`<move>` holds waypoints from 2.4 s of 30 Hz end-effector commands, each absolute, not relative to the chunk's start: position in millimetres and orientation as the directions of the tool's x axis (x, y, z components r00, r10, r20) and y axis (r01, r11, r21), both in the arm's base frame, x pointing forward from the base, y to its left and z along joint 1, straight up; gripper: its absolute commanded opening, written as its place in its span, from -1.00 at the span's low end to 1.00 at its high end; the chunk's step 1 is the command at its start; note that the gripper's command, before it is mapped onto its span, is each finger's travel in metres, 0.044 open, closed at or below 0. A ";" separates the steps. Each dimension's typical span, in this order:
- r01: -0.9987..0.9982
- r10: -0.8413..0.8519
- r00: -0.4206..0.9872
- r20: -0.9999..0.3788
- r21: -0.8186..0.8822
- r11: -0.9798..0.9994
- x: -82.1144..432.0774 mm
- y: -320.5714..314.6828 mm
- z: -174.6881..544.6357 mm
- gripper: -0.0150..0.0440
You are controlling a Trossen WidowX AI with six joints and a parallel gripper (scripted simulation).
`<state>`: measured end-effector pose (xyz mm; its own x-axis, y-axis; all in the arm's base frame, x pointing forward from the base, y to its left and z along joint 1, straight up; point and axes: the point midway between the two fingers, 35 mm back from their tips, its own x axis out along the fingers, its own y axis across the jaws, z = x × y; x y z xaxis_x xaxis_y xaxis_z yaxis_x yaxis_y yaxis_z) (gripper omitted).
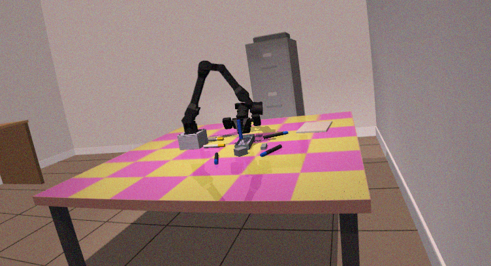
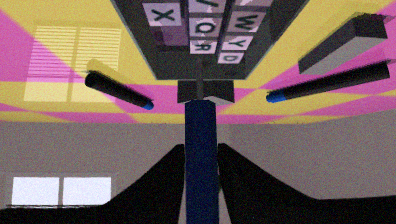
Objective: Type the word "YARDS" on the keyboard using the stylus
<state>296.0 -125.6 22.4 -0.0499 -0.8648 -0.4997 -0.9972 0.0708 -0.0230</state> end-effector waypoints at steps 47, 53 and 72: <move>-0.997 -0.866 -0.046 -0.498 -0.028 0.069 315.8 -141.5 27.8 -0.22; -0.997 -0.866 -0.046 -0.497 -0.028 0.069 315.9 -141.5 24.2 -0.22; -0.997 -0.866 -0.046 -0.497 -0.028 0.069 316.1 -141.5 16.1 -0.22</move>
<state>316.6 -141.6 18.5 -0.0449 -0.8662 -0.4977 -0.9971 0.0692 -0.0304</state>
